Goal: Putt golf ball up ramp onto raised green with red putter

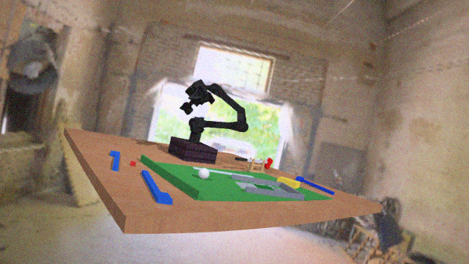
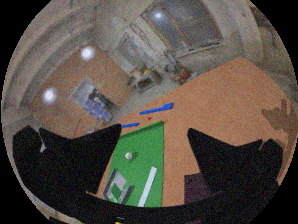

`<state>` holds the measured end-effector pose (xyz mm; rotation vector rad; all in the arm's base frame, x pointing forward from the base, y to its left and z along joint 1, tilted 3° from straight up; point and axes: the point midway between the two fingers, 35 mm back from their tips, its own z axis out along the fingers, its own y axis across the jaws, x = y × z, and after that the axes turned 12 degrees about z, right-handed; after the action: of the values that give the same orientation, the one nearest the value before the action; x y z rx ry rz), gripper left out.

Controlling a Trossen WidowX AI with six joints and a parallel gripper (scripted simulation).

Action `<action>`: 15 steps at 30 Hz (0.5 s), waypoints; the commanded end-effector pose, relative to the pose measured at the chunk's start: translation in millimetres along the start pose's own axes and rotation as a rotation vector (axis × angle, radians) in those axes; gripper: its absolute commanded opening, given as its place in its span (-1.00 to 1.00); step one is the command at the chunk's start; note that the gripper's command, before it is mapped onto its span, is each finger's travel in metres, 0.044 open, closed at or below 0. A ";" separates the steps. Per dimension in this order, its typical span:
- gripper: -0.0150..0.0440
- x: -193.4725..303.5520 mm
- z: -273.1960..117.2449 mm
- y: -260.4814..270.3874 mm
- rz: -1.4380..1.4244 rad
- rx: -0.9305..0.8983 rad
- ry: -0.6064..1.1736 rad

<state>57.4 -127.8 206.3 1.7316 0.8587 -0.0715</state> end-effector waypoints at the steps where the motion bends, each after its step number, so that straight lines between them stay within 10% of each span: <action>1: 0.95 0.3 0.1 0.1 -0.004 -0.001 0.007; 15: 1.00 35.4 13.1 10.6 -0.424 -0.122 0.549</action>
<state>85.5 -122.8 195.2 1.5400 1.4395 0.1537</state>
